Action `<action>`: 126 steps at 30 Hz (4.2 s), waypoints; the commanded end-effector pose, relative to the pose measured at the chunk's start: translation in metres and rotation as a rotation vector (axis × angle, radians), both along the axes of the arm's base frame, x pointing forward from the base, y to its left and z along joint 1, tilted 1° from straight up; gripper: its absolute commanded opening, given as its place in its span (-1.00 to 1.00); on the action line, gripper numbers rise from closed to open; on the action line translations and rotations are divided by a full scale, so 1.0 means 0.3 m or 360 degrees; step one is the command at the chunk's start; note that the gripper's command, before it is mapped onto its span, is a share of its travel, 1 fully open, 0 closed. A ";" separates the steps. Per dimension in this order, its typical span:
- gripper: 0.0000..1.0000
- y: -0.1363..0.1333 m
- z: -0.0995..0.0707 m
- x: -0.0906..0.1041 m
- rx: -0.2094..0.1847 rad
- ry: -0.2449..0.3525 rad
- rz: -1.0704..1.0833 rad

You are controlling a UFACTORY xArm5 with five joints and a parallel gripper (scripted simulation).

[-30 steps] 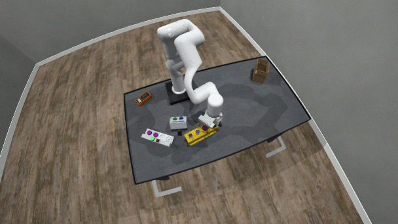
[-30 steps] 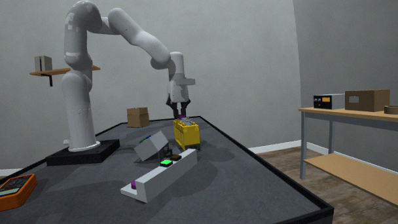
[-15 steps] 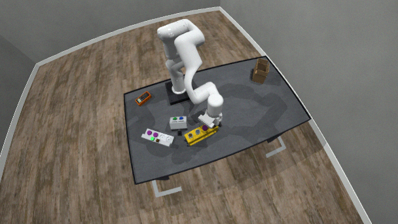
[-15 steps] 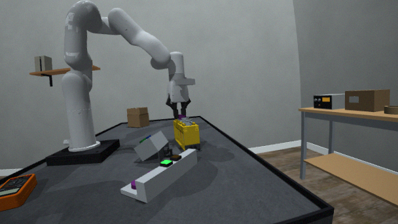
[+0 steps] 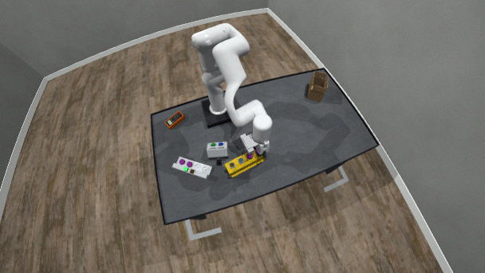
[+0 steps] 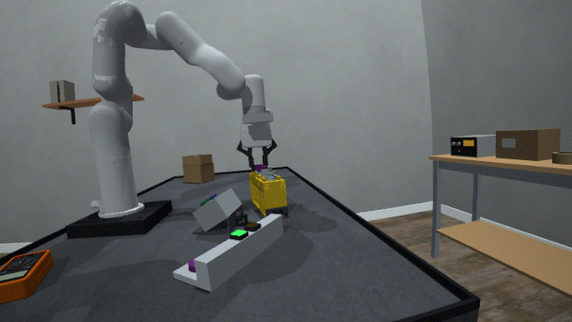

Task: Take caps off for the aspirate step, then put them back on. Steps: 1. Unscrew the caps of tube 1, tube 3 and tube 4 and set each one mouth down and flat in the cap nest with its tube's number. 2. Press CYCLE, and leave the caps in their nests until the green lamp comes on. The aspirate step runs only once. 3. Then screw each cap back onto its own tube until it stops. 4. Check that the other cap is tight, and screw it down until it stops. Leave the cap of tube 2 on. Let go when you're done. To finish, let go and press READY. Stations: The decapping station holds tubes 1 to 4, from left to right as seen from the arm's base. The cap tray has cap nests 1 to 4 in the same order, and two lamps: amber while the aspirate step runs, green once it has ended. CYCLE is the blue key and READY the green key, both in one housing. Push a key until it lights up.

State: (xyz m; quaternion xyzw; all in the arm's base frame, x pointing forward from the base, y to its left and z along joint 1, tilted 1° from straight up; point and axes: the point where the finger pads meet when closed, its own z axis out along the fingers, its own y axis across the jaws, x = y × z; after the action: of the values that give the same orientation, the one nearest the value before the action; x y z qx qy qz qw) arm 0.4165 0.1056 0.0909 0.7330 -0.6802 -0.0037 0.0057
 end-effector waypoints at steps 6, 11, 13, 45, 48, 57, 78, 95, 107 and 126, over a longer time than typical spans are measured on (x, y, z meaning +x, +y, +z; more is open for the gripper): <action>-1.00 0.001 0.001 0.003 0.0009 -0.0002 -0.0433; -1.00 0.001 0.000 0.003 0.0008 -0.0001 -0.0516; -1.00 0.001 0.000 0.003 0.0008 -0.0001 -0.0516; -0.08 0.001 0.004 0.003 0.0021 -0.0003 0.0566; -0.08 0.001 0.004 0.003 0.0024 -0.0003 0.0757; -0.08 0.001 0.004 0.003 0.0029 -0.0004 0.1203; -1.00 0.001 0.004 0.003 0.0031 -0.0004 0.1359; -1.00 0.001 0.002 0.003 0.0019 -0.0003 0.0325; -1.00 0.001 0.001 0.003 0.0009 -0.0002 -0.0471; -0.08 0.001 0.001 0.003 0.0000 -0.0001 -0.1141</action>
State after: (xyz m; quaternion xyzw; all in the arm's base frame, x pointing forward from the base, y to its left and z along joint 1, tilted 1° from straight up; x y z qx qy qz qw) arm 0.4159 0.1055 0.0891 0.4496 -0.8932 -0.0016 0.0074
